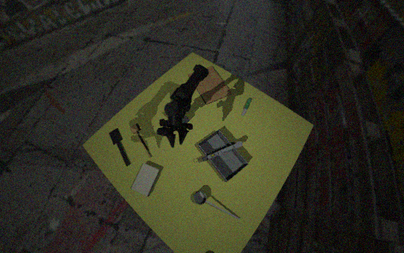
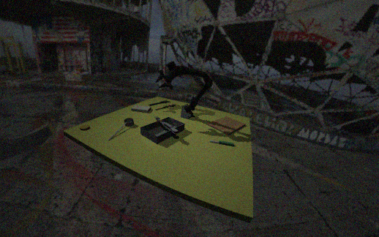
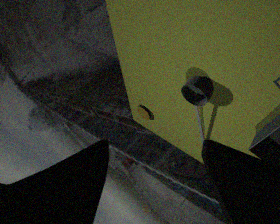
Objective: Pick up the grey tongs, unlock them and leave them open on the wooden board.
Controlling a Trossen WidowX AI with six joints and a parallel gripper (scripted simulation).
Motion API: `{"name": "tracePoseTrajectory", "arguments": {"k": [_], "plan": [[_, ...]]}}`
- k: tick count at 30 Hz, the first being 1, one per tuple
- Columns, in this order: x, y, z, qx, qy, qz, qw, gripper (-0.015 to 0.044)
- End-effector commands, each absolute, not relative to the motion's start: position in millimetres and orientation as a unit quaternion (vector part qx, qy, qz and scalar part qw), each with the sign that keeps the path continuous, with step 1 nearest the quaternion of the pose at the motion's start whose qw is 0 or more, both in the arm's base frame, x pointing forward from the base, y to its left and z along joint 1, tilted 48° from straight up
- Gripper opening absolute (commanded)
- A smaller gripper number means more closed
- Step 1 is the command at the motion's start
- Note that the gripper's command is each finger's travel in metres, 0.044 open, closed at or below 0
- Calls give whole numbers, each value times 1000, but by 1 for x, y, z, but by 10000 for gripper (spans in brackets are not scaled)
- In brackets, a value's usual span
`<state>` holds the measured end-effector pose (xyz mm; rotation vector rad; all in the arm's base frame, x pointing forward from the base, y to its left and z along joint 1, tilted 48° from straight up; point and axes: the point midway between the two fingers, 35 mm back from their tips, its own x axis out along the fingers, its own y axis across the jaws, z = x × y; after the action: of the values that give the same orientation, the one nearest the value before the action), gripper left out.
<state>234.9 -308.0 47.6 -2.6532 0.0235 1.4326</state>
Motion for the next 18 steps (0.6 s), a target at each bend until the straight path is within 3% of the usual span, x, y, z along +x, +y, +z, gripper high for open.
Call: {"name": "tracePoseTrajectory", "arguments": {"k": [1,8,14,18], "plan": [[273,-266,45,-885,-70,460,5,260],[333,-154,39,-871,-242,413,-109,260],[351,-53,35,-833,-380,349,-199,260],[351,-42,34,-828,-394,341,-208,260]]}}
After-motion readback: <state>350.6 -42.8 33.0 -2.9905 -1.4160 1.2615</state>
